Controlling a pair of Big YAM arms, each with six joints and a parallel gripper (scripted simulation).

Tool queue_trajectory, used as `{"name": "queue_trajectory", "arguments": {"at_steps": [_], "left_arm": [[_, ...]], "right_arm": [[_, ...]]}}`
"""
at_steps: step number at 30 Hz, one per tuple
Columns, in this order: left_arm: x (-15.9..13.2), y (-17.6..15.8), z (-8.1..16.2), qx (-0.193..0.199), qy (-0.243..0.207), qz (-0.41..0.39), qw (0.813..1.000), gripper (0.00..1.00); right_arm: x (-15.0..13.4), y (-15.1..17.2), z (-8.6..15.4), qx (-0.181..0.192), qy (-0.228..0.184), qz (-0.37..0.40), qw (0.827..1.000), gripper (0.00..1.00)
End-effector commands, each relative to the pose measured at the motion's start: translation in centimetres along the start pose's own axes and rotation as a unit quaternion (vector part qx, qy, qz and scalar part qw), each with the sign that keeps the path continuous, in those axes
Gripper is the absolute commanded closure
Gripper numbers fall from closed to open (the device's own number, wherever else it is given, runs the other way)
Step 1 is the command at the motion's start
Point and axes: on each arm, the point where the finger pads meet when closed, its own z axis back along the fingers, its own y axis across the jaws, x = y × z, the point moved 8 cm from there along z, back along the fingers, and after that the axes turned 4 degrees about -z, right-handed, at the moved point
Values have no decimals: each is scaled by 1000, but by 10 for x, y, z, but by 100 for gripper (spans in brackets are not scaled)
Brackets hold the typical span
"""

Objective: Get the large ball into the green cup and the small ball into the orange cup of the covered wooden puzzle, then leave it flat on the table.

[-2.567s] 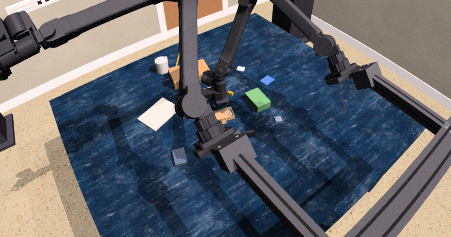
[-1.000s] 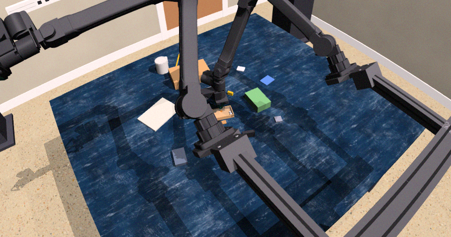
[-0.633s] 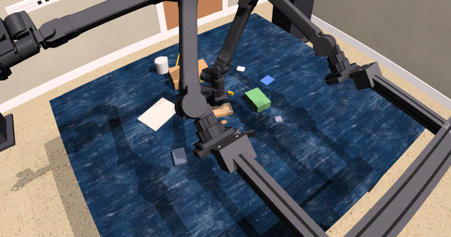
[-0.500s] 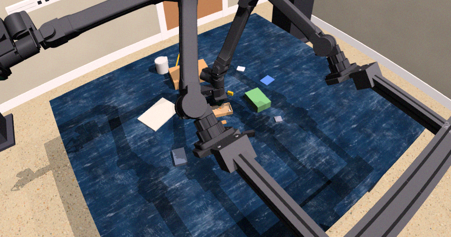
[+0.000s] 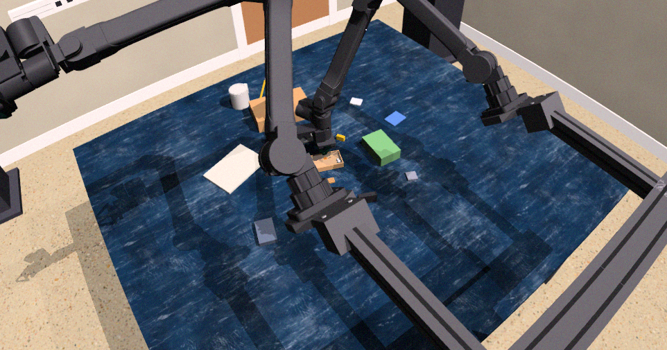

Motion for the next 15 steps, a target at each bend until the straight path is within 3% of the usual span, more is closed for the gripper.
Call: {"name": "queue_trajectory", "arguments": {"at_steps": [1,13,14,15], "left_arm": [[14,14,5,14,-23,5,1000,0],[14,14,5,14,-23,5,1000,0],[14,14,5,14,-23,5,1000,0],[14,14,5,14,-23,5,1000,0]], "right_arm": [[-2,-17,2,-7,-1,-2,1000,100],[1,-11,20,-5,-3,-3,1000,100],[-3,8,5,6,6,3,1000,100],[0,9,12,8,4,4,1000,100]]}}
